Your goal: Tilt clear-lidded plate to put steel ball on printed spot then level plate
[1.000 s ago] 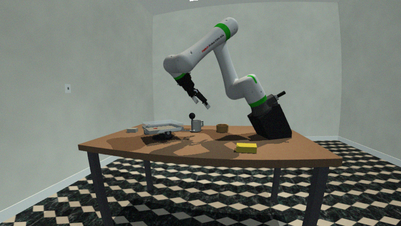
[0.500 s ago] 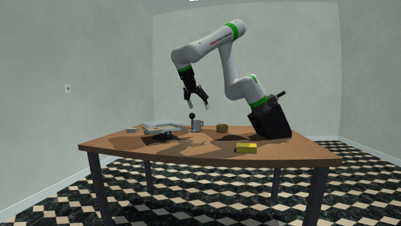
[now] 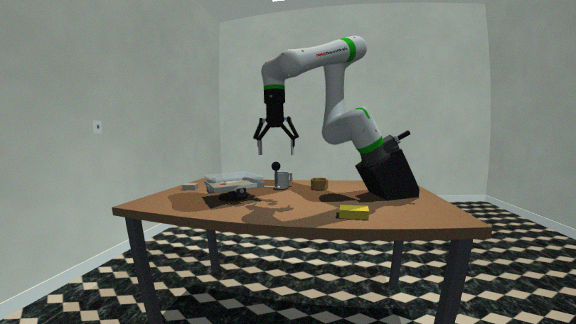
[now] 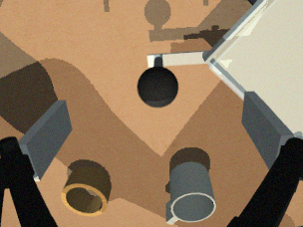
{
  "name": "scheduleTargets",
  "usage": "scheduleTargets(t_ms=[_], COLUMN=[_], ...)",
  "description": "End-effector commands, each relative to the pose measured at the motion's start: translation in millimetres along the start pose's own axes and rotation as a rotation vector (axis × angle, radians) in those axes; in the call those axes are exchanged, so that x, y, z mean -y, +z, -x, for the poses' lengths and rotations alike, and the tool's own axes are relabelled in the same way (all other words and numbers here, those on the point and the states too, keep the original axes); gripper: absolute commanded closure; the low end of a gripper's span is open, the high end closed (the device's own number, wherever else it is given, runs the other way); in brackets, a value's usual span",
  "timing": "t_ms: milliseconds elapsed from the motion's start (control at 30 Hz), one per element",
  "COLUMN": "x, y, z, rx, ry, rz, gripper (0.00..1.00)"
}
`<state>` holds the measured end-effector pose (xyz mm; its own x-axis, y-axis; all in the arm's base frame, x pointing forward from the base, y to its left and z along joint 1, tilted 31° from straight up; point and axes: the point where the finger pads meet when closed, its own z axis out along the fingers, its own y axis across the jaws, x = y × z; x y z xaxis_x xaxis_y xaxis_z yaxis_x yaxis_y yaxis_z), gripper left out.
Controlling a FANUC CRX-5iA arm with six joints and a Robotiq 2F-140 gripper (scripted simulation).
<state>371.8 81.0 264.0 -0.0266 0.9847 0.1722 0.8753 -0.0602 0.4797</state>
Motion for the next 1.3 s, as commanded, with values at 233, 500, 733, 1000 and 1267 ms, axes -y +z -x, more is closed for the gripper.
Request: scheduleTargets(t_ms=[233,500,733,1000,1267], x=[-1.6,-1.6,-1.6,-1.6,-1.6], y=[-1.0,-1.0,-1.0,-1.0,-1.0], z=[-2.9,-2.9,-2.9,-2.9,-2.9], rx=[-0.026,-0.026,-0.026,-0.026,-0.026], ry=[-0.021,-0.021,-0.021,-0.021,-0.021], rz=[0.002,0.002,0.002,0.002,0.002], gripper=[0.58,0.58,0.58,0.58,0.58])
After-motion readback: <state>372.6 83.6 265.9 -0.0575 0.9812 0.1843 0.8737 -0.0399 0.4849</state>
